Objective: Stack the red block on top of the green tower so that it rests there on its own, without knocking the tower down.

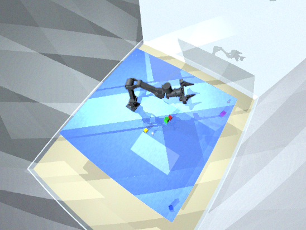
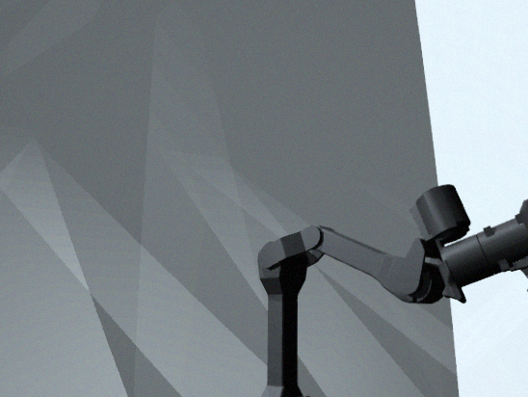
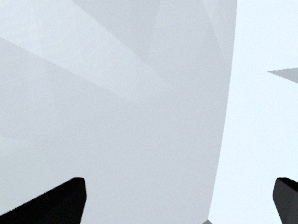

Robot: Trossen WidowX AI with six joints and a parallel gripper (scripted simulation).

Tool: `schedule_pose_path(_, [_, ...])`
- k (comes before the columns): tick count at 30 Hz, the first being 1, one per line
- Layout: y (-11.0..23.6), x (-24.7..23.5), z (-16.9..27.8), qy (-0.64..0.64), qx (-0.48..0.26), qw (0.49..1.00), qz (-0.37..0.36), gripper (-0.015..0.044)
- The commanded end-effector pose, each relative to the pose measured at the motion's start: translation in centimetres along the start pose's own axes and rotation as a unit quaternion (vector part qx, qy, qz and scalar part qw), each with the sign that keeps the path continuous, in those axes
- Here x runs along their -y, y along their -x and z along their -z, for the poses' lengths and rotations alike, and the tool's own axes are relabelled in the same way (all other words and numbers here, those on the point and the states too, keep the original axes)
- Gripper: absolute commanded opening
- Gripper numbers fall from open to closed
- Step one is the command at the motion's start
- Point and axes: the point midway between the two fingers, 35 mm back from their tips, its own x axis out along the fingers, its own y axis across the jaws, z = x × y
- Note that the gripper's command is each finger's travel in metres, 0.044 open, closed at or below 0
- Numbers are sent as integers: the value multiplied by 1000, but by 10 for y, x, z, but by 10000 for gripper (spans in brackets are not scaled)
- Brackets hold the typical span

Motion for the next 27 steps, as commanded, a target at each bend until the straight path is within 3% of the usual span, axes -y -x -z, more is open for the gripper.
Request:
schedule_pose_path(1, [0,-1,-1,-4,3,1000,-1,426])
schedule_pose_path(7, [-7,-22,-46,-132,107,984,-50,440])
schedule_pose_path(13, [0,-43,-95,-266,209,932,-130,440])
schedule_pose_path(20, [25,-62,-144,-399,301,829,-250,440])
schedule_pose_path(27, [65,-74,-181,-495,357,691,-387,440])
